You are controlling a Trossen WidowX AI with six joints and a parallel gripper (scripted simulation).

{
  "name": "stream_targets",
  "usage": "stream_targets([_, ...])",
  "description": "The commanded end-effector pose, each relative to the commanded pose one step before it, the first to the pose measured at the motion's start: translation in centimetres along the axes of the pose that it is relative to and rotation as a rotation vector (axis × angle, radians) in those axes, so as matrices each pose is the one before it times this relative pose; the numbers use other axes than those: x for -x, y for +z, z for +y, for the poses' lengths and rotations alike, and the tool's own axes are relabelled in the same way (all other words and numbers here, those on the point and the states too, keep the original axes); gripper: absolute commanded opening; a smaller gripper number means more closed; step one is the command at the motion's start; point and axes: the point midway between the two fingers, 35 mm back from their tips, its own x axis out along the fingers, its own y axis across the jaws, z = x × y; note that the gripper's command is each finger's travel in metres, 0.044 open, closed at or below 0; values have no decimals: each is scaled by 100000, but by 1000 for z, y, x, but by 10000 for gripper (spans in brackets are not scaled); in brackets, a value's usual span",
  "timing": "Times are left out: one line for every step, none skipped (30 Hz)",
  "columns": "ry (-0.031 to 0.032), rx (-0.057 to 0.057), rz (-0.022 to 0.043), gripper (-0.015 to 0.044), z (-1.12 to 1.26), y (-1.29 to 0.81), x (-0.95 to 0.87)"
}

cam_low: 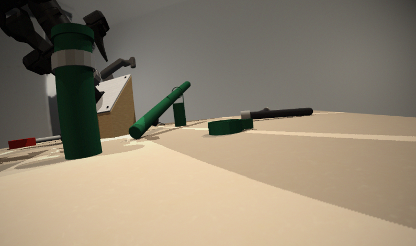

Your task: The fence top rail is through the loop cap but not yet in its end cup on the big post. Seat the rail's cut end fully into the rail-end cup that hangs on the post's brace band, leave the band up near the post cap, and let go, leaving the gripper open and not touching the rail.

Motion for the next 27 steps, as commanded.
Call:
stream_targets([172,620,-1393,440,-52,275,-1059])
stream_targets([2,1,7,440,4,2,-165])
stream_targets([2,2,8,440,4,3,-165])
stream_targets([2,2,8,440,5,4,-164])
stream_targets([2,2,8,440,6,5,-164])
stream_targets([2,2,8,440,7,6,-164])
stream_targets([2,2,9,440,8,7,-164])
stream_targets([2,2,9,440,9,7,-163])
stream_targets([2,2,9,440,10,8,-163])
stream_targets([2,2,9,440,11,9,-163])
stream_targets([2,3,10,440,11,10,-162])
stream_targets([2,3,10,440,12,11,-162])
stream_targets([2,3,10,440,13,12,-162])
stream_targets([2,3,10,440,14,13,-162])
stream_targets([3,3,11,440,15,14,-161])
stream_targets([3,3,11,440,16,14,-161])
stream_targets([3,3,11,440,16,15,-161])
stream_targets([3,4,11,440,17,16,-160])
stream_targets([2,3,9,440,14,14,-129])
stream_targets([1,2,6,440,9,9,-78])
stream_targets([0,1,2,440,3,3,-26])
stream_targets([0,0,0,440,0,0,0])
stream_targets([0,0,0,414,0,0,0])
stream_targets([0,0,0,387,0,0,0])
stream_targets([0,0,0,361,0,0,0])
stream_targets([0,0,0,335,0,0,0])
stream_targets([0,0,0,309,0,0,0])
